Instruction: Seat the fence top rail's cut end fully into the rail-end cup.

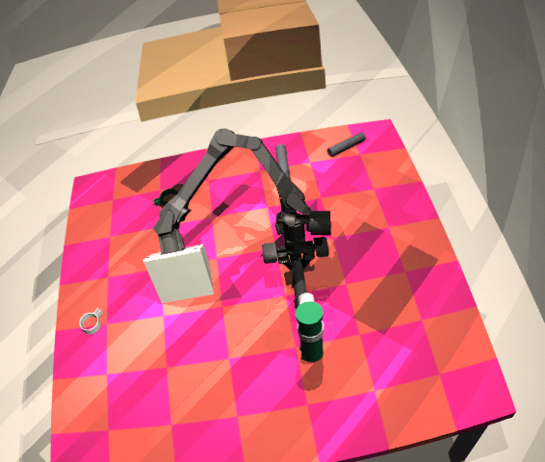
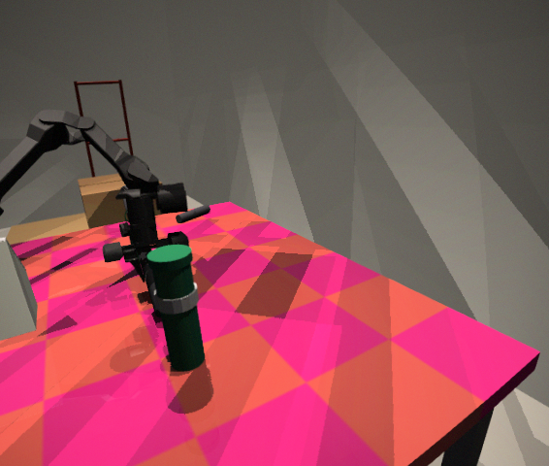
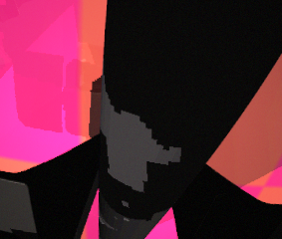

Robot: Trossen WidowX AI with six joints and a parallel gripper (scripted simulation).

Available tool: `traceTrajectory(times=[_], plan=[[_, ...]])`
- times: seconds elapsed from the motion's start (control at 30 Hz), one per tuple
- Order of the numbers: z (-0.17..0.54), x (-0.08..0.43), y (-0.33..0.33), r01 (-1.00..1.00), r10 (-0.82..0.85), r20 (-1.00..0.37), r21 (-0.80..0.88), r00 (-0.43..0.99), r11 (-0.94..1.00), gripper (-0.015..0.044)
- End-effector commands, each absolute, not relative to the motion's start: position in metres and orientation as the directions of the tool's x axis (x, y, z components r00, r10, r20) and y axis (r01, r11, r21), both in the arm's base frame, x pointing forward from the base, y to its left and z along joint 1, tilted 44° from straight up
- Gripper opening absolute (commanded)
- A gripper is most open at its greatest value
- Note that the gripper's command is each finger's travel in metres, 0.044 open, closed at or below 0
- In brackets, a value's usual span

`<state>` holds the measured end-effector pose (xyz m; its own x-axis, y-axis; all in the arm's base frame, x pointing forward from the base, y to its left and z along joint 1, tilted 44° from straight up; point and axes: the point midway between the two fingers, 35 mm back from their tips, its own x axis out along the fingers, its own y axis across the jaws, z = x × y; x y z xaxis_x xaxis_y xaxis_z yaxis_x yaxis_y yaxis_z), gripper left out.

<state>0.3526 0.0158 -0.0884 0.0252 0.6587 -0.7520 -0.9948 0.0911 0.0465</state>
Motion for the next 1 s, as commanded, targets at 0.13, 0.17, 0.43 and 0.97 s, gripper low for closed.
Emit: traceTrajectory(times=[0.13,0.17,0.43,0.97], plan=[[-0.060,0.356,-0.028,-0.995,0.498,-0.867,0.016,0.033,0.095,0.0000],[-0.057,0.355,-0.033,-0.995,0.475,-0.879,0.017,0.030,0.094,0.0000],[-0.052,0.353,-0.040,-0.995,0.443,-0.896,0.019,0.025,0.094,0.0000],[-0.052,0.353,-0.040,-0.995,0.443,-0.896,0.019,0.025,0.094,0.0000]])
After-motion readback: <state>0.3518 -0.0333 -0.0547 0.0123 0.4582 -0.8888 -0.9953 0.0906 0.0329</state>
